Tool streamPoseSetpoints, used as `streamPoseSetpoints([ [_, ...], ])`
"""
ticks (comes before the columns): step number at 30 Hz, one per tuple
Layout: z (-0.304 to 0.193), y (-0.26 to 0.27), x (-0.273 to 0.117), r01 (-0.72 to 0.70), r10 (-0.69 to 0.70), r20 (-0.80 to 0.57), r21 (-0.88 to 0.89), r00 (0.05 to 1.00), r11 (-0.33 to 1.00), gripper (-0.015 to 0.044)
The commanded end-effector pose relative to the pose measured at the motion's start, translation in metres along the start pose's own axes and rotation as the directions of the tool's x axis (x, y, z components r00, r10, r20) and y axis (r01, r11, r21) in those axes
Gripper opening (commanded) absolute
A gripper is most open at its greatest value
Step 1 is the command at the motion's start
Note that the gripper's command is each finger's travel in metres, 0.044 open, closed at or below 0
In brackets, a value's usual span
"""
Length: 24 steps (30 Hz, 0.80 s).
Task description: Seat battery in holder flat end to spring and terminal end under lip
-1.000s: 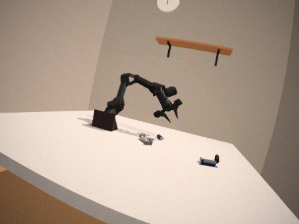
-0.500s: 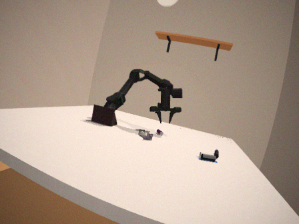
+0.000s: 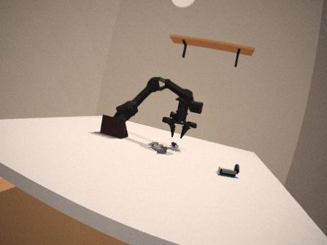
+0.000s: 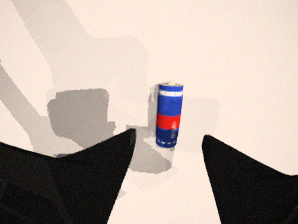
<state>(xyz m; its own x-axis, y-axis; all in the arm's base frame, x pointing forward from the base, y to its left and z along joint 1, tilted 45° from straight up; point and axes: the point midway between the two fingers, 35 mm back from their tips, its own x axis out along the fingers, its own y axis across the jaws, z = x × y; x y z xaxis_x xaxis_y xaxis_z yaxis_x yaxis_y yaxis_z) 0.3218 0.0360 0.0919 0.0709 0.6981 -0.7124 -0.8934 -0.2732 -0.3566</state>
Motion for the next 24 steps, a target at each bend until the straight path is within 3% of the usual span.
streamPoseSetpoints([
  [1, 0.000, 0.000, 0.001, -0.001, 0.001, 0.012, -0.014, 1.000, 1.000, 0.0239],
  [24, 0.001, -0.001, 0.038, 0.000, 0.000, 0.013, -0.014, 1.000, 1.000, 0.0239],
])
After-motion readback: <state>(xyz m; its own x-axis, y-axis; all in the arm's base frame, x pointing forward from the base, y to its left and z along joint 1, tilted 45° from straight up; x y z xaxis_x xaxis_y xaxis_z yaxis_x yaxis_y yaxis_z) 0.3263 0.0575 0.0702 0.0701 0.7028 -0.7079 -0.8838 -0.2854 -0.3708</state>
